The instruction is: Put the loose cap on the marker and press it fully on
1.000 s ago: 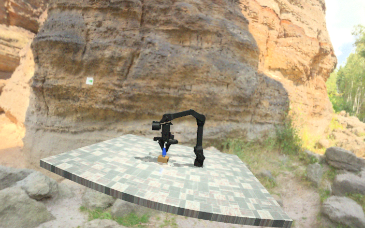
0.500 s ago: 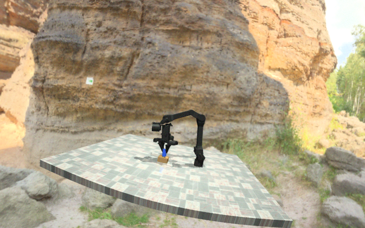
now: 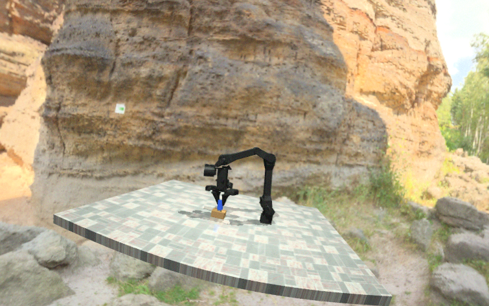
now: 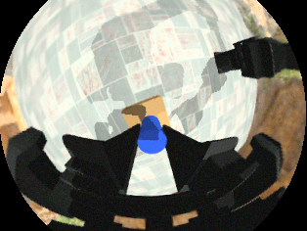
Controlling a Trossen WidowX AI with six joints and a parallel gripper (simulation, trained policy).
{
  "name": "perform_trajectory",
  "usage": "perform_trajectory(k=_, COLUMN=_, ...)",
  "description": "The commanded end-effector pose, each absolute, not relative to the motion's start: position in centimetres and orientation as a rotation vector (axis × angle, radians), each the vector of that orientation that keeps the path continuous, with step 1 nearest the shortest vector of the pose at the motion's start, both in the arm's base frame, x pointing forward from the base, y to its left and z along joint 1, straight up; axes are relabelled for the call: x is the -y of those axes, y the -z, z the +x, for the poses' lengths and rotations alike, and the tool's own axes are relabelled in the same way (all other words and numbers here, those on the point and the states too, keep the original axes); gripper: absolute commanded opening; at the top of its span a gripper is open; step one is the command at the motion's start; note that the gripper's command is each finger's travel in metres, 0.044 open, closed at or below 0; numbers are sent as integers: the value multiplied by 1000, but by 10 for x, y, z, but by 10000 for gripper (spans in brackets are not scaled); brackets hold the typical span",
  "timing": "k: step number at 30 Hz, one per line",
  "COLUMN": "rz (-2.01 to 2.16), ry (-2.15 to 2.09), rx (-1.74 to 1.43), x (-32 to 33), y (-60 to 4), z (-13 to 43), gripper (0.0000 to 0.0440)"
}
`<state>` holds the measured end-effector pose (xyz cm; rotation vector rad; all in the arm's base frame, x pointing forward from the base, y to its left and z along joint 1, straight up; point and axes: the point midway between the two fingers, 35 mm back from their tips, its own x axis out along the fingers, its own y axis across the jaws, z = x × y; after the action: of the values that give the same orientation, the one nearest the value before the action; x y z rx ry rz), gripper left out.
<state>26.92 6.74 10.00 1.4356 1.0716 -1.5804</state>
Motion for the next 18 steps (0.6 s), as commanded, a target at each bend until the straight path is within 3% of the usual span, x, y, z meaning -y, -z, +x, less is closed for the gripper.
perform_trajectory(k=1, rz=1373, ry=1623, rx=-1078, x=-61, y=-84, z=261, gripper=113)
perform_trajectory(k=18, rz=1367, ry=1614, rx=-1077, x=-60, y=-83, z=262, gripper=134)
